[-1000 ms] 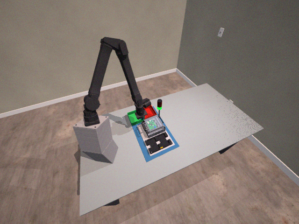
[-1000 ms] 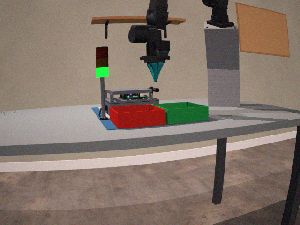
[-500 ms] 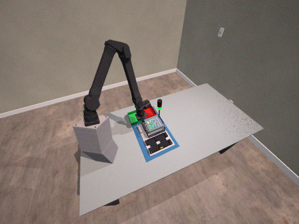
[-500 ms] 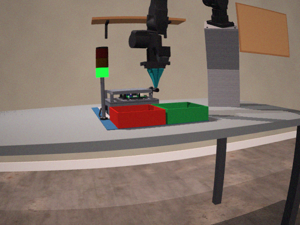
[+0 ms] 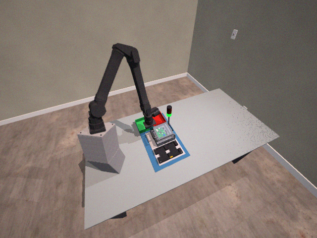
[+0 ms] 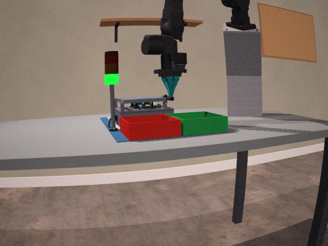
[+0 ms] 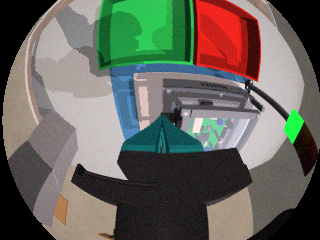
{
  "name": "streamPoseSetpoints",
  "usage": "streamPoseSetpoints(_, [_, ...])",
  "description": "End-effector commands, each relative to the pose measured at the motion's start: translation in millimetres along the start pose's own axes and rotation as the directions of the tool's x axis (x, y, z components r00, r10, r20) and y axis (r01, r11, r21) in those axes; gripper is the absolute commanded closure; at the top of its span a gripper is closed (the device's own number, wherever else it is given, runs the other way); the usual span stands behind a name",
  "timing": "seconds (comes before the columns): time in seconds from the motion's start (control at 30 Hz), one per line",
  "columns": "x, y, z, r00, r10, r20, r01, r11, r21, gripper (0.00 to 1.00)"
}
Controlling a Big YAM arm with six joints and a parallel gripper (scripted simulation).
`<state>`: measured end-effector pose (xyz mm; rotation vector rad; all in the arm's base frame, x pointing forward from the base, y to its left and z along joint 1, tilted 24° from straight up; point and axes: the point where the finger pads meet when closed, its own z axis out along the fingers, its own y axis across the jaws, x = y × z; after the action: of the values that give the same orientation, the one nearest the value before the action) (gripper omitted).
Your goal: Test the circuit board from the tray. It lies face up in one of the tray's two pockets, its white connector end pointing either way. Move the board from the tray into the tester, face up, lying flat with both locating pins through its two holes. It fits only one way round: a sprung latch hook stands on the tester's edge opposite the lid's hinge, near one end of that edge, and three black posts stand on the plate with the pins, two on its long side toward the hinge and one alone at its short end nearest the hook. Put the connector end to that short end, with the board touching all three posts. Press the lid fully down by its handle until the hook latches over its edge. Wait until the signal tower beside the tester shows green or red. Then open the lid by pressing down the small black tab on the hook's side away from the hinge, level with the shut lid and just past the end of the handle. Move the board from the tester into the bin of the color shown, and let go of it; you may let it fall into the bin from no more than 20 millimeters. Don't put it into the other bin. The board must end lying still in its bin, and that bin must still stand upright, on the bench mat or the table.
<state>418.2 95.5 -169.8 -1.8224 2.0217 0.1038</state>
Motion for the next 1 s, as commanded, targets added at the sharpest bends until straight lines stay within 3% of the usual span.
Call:
streamPoseSetpoints(0.0, [-2.9,-3.6,1.3,1.000,-0.002,0.004,0.002,1.000,0.014,1.00])
streamPoseSetpoints(0.97, [-8.2,-9.2,-5.3,1.000,-0.004,0.004,0.004,1.000,0.013,1.00])
